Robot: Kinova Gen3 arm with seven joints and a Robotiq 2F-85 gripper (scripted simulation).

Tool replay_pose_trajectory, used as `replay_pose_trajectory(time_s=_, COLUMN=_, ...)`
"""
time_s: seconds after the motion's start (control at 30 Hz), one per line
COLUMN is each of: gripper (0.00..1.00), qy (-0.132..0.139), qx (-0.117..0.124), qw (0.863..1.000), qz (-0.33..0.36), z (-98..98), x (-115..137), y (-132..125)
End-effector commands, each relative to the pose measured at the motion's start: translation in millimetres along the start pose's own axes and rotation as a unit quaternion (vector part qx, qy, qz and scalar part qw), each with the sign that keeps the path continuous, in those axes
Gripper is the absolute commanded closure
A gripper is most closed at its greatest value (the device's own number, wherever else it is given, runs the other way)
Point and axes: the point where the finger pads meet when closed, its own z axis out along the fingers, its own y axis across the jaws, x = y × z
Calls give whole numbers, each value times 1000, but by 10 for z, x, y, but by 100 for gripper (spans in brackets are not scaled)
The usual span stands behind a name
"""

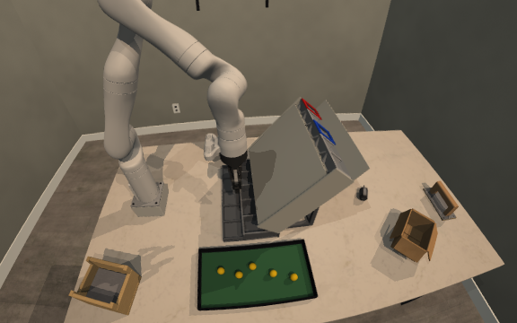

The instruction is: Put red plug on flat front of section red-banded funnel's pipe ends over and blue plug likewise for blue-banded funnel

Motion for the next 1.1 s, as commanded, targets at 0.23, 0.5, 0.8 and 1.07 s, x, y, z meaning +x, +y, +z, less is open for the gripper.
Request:
replay_pose_trajectory(time_s=0.23, gripper=50, qy=1, qx=-2, qw=1000, qz=3, z=282, x=120, y=-363)
replay_pose_trajectory(time_s=0.5, gripper=50, qy=2, qx=0, qw=1000, qz=1, z=433, x=412, y=-986)
replay_pose_trajectory(time_s=0.8, gripper=50, qy=2, qx=0, qw=1000, qz=1, z=620, x=731, y=-1672)
replay_pose_trajectory(time_s=1.07, gripper=50, qy=1, qx=4, qw=1000, qz=-12, z=699, x=868, y=-1956)
